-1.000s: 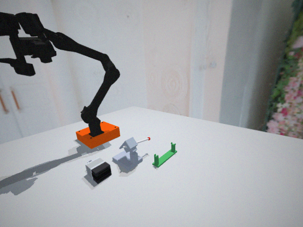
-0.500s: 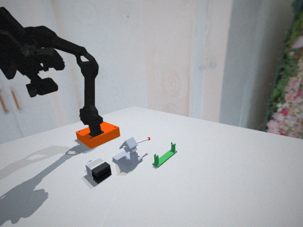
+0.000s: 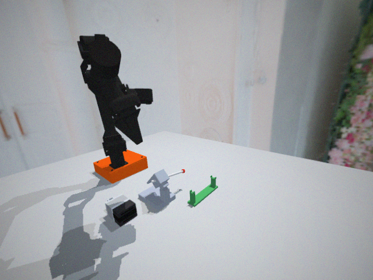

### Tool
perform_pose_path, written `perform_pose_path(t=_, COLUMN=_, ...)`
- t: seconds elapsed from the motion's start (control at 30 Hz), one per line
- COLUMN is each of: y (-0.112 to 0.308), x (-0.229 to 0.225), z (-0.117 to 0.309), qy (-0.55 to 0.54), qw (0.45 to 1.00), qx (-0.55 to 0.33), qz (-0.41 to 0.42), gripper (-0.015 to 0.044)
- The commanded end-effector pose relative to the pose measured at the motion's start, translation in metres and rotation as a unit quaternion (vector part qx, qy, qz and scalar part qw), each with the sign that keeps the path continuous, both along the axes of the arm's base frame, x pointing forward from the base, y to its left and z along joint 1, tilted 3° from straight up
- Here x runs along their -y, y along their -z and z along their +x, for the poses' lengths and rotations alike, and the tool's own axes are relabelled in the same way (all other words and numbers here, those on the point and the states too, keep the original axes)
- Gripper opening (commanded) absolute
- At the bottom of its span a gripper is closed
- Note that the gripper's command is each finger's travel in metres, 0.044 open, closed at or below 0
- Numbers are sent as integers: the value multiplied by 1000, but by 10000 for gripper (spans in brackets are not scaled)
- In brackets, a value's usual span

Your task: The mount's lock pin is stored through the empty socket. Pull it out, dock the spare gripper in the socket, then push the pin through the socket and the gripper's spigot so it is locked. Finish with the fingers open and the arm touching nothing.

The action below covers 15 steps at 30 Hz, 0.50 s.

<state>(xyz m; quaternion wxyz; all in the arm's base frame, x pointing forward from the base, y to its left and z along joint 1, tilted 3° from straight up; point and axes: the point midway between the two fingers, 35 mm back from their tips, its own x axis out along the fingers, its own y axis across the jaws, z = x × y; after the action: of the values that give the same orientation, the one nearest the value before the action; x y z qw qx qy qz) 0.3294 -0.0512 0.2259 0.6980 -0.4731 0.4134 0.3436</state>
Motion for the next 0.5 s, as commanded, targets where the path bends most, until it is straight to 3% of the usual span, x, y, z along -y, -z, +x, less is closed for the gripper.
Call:
perform_pose_path(t=0.0, y=18, x=-46, z=4, qy=-45, qw=997, qx=-57, qz=-12, gripper=300)
perform_pose_path(t=0.3, y=67, x=-163, z=-22, qy=-171, qw=961, qx=-190, qz=-103, gripper=300)
perform_pose_path(t=0.47, y=70, x=-171, z=-26, qy=-181, qw=957, qx=-198, qz=-113, gripper=300)
